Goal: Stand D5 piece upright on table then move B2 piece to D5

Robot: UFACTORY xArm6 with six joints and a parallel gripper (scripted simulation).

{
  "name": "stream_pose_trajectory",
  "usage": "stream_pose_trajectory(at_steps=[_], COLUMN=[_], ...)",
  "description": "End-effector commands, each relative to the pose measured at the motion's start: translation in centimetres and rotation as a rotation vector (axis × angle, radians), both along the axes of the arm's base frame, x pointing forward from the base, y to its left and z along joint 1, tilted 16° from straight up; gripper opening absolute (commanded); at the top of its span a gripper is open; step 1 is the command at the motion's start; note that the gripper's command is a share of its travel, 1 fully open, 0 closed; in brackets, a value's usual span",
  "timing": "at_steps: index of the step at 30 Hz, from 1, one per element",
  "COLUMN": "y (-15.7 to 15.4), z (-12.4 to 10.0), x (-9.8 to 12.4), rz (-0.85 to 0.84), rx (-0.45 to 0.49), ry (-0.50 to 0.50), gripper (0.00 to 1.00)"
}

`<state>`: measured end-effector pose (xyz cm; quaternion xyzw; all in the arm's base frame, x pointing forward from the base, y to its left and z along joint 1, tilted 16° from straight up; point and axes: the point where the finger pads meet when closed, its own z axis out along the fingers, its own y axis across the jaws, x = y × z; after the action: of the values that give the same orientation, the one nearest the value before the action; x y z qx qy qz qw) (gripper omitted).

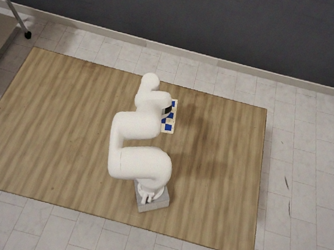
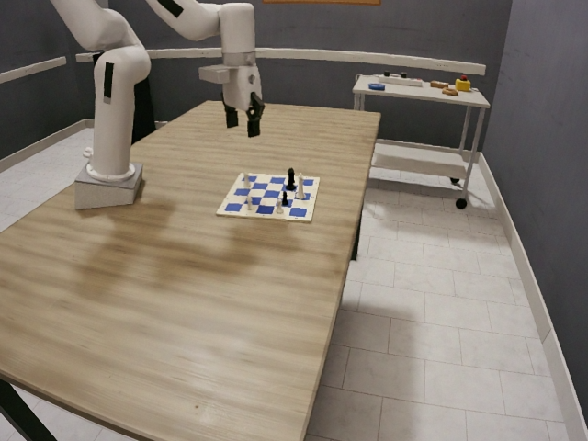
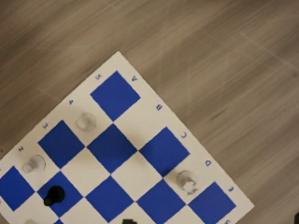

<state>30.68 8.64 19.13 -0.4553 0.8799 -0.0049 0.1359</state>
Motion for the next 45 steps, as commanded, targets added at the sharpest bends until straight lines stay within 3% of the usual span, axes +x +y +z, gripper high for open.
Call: stream_pose_trajectory(at_steps=[1,10,14,25,27,28,37,38,45], y=[0.0,0.1,0.2,0.4,0.4,0.4,0.5,0.5,0.5], z=[0.1,-0.5,-1.3,-3.7,-3.7,-3.8,-4.3,-4.3,-4.3], x=[0.1,0.3,0.5,1.1,1.1,1.1,1.2,1.2,1.2], rz=[-0.008,-0.218,-0.48,-1.004,-1.004,-1.146,-1.513,-1.513,-1.513], rx=[0.003,0.057,0.123,0.276,0.276,0.311,0.383,0.383,0.383], ry=[-0.003,0.023,0.055,0.133,0.133,0.151,0.179,0.179,0.179], gripper=[1.0,1.0,1.0,1.0,1.0,1.0,1.0,0.39,0.39])
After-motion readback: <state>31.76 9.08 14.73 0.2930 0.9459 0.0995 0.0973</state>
